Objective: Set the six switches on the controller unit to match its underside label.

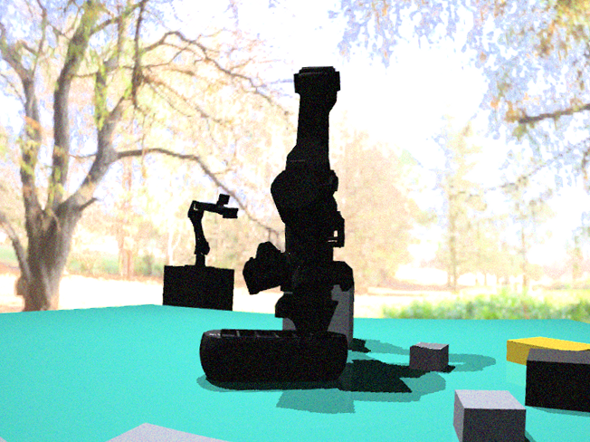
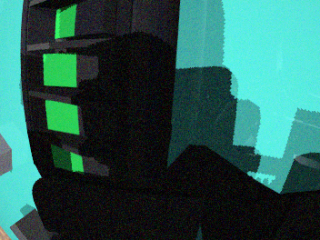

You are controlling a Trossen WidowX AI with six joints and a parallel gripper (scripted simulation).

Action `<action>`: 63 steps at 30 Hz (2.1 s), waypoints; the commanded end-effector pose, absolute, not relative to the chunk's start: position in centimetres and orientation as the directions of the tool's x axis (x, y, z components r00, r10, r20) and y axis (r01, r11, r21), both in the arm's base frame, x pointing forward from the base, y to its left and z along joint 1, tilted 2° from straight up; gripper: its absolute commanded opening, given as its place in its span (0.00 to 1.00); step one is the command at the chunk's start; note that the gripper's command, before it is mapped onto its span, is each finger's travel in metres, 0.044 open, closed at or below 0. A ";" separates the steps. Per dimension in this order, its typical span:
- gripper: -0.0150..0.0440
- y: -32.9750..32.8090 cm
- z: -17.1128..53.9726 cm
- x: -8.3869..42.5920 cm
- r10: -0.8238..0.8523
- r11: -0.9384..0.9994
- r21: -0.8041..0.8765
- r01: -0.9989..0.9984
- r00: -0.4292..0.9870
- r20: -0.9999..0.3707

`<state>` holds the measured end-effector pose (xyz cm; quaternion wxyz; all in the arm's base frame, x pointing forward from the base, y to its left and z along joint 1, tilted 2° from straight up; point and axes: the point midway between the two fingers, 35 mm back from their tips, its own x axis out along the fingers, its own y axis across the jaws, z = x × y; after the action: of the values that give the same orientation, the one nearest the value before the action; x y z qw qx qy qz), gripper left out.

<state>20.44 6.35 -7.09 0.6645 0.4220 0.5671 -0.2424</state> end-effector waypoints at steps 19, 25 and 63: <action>0.25 7.1 -7.2 21.5 0.156 0.523 0.282 0.805 0.235 -0.959; 0.25 7.4 -7.2 21.9 0.156 0.523 0.282 0.804 0.235 -0.959; 0.25 7.4 -7.2 21.9 0.156 0.523 0.282 0.804 0.235 -0.959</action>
<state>20.98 6.84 -7.51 0.6585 0.4148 0.5731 -0.2568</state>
